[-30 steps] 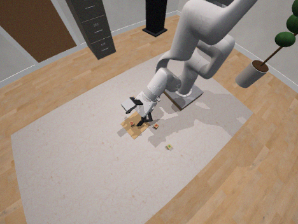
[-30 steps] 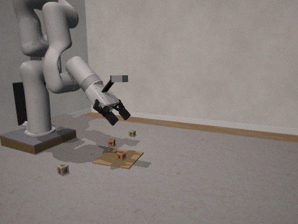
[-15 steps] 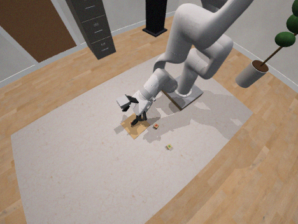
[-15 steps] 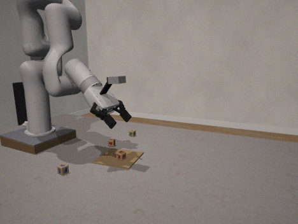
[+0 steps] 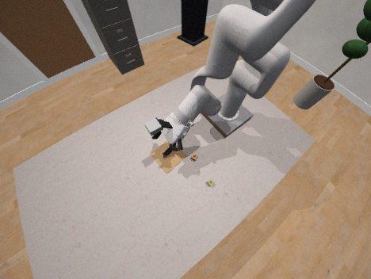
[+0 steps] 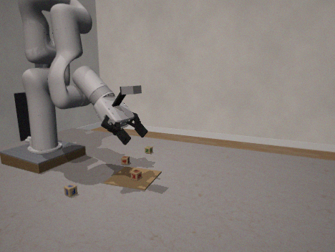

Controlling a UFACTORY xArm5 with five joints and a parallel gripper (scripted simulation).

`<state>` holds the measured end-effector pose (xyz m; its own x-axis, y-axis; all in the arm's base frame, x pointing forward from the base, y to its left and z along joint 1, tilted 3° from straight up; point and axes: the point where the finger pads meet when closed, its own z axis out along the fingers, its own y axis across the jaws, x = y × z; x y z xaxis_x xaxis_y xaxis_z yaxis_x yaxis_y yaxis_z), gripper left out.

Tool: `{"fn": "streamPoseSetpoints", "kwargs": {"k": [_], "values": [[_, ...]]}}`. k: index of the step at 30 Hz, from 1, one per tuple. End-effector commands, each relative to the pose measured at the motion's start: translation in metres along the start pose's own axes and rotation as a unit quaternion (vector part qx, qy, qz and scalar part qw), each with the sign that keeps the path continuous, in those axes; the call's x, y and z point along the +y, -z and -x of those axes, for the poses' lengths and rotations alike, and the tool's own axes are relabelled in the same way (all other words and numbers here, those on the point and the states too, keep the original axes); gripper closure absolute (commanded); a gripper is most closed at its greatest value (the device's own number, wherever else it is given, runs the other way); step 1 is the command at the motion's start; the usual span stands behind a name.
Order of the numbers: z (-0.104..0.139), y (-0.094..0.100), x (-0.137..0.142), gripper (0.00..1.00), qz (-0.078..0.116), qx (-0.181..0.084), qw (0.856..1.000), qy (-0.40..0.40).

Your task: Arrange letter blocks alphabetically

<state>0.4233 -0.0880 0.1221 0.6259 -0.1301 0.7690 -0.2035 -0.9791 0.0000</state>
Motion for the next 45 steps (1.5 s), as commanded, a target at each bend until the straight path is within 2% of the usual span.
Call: {"fn": "streamPoseSetpoints", "kwargs": {"k": [1, 34, 45], "values": [[-0.0012, 0.0001, 0.0, 0.0, 0.0, 0.001, 1.0, 0.0], [-0.0014, -0.0003, -0.0002, 0.0, 0.0, 0.0, 1.0, 0.008], [-0.0025, -0.0033, -0.0019, 0.0, -0.002, -0.008, 0.998, 0.068]]}}
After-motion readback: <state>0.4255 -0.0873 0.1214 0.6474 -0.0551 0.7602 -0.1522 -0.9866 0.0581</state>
